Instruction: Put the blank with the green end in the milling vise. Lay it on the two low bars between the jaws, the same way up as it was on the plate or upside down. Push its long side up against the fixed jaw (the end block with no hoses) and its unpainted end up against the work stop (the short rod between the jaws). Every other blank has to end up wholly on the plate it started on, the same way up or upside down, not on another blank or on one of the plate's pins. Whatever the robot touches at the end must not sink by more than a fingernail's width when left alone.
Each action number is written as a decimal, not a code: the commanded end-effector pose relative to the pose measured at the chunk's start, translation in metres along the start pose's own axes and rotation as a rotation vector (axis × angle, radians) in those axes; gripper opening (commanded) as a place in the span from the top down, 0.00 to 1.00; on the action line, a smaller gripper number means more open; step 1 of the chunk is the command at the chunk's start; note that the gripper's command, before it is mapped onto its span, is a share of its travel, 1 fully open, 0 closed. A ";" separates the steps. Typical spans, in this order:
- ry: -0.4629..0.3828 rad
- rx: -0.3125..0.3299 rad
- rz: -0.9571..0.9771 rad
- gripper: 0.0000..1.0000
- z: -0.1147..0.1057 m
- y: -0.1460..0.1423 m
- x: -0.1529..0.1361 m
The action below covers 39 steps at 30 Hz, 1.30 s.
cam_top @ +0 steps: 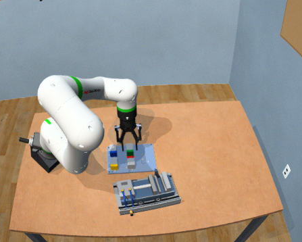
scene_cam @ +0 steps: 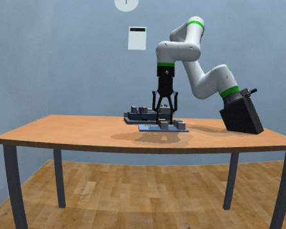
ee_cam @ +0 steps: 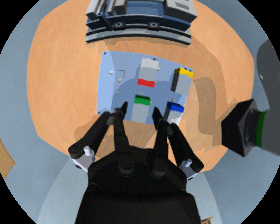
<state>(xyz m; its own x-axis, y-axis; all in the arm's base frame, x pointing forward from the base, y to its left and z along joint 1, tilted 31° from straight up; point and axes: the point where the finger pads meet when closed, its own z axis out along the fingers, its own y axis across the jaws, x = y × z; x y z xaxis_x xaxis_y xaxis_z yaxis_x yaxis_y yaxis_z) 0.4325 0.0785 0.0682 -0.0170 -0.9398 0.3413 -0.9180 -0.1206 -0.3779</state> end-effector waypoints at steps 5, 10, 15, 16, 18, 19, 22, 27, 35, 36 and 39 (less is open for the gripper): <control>-0.001 0.001 0.000 0.90 0.000 -0.001 0.000; -0.001 0.001 0.000 0.90 0.000 -0.001 0.000; -0.001 0.001 0.000 0.90 0.000 -0.001 0.000; -0.001 0.001 0.000 0.90 0.000 -0.001 0.000; -0.001 0.001 0.000 0.90 0.000 -0.001 0.000; -0.001 0.001 0.000 0.90 0.000 -0.001 0.000; -0.001 0.001 0.000 0.90 0.000 -0.001 0.000; -0.001 0.001 0.000 0.90 0.000 -0.001 0.000; -0.001 0.001 0.000 0.90 0.000 -0.001 0.000; -0.001 0.001 0.000 0.90 0.000 -0.001 0.000; -0.001 0.001 0.000 0.90 0.000 -0.001 0.000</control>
